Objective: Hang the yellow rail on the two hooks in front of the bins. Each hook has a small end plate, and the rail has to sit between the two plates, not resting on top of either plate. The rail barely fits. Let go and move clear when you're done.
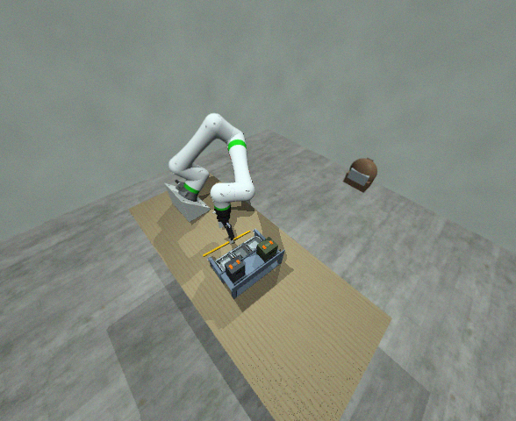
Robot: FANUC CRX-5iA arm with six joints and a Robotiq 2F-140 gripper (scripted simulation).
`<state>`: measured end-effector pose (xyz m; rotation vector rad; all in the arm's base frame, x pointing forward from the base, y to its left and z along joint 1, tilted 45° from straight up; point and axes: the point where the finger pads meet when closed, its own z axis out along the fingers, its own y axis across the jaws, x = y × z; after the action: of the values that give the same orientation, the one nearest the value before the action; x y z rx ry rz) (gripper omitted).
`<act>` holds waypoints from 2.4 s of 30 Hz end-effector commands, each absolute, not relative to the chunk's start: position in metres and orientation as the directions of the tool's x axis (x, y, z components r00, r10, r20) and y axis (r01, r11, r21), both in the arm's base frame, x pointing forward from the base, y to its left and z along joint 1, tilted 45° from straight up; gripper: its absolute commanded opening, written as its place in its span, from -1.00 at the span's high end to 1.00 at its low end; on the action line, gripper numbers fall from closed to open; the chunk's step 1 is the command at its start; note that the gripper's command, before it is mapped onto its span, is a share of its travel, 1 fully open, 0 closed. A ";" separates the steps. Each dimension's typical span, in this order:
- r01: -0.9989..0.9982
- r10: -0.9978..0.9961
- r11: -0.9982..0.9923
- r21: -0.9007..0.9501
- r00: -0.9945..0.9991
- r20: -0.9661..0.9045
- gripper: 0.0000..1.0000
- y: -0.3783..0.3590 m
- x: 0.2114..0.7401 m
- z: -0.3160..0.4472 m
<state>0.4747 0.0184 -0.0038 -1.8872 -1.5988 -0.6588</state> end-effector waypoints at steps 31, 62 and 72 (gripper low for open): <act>0.990 0.699 -0.096 -0.104 0.141 0.701 0.41 0.018 0.475 -0.001; 0.990 0.699 -0.095 -0.104 0.141 0.701 0.41 0.047 0.475 -0.029; 0.990 0.699 -0.095 -0.104 0.141 0.701 0.41 0.051 0.475 -0.033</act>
<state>0.4748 0.0473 -0.0288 -1.8566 -1.6153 -0.6655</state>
